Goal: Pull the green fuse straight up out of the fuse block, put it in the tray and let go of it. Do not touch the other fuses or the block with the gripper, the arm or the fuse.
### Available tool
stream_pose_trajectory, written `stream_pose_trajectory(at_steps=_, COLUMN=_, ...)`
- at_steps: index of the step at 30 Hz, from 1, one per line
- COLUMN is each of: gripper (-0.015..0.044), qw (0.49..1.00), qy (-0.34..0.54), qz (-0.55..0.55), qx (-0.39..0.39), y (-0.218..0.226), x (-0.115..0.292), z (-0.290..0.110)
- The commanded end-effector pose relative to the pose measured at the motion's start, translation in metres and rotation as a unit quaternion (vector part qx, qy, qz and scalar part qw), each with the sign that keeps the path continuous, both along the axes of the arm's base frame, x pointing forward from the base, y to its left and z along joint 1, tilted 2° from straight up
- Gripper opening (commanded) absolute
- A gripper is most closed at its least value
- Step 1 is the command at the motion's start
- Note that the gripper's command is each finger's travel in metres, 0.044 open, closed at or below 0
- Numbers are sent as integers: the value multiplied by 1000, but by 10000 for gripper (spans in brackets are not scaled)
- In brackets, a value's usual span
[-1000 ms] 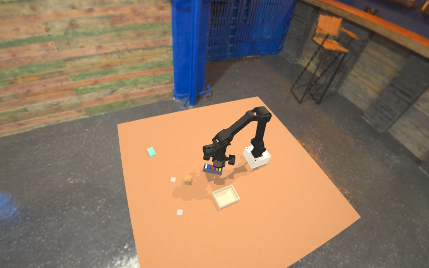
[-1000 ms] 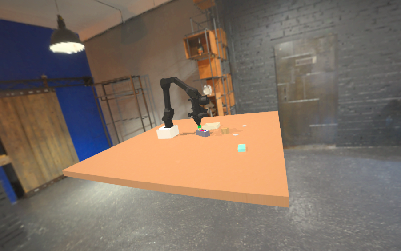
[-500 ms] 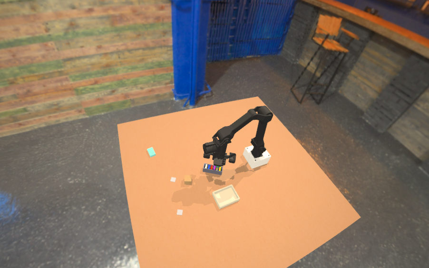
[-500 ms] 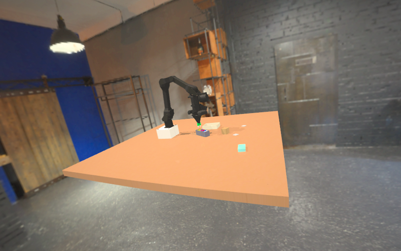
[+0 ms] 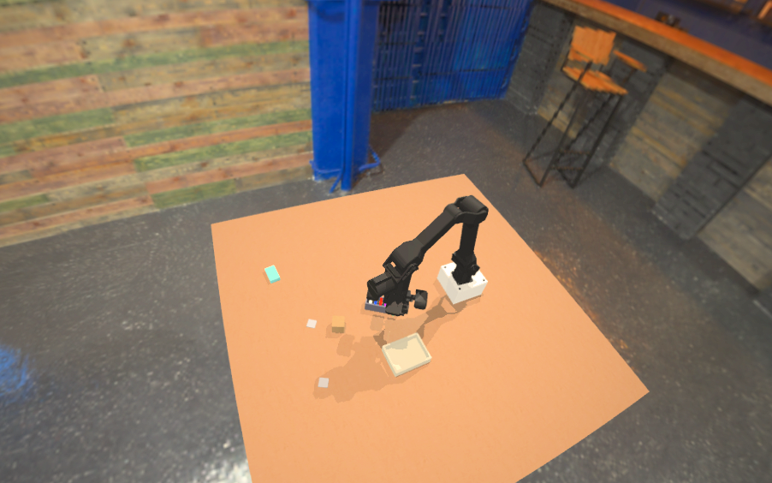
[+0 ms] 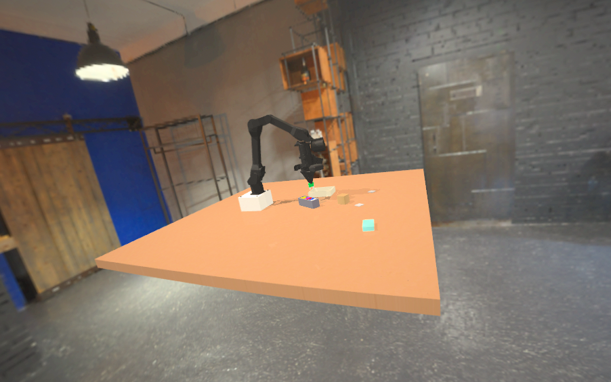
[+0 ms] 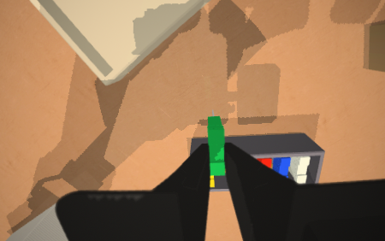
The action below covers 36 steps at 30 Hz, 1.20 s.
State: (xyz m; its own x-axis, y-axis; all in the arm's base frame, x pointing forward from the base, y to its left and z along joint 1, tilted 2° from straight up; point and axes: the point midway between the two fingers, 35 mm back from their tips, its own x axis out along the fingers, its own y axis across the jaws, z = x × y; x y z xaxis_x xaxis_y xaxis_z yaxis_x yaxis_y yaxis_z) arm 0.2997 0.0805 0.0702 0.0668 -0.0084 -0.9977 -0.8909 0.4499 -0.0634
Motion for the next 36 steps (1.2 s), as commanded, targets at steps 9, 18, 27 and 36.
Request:
stream_pose_trajectory(at_steps=9, gripper=0, qw=1000, qy=1, qz=-1, qx=2, y=70, x=2, z=0)
stream_pose_trajectory(at_steps=18, gripper=0, qw=1000, qy=1, qz=-1, qx=4, y=125, x=-9, z=-2)
stream_pose_trajectory(at_steps=27, gripper=0, qw=1000, qy=1, qz=-1, qx=5, y=129, x=-9, z=-10)
stream_pose_trajectory(at_steps=36, gripper=0, qw=1000, qy=1, qz=-1, qx=5, y=129, x=-8, z=-24)
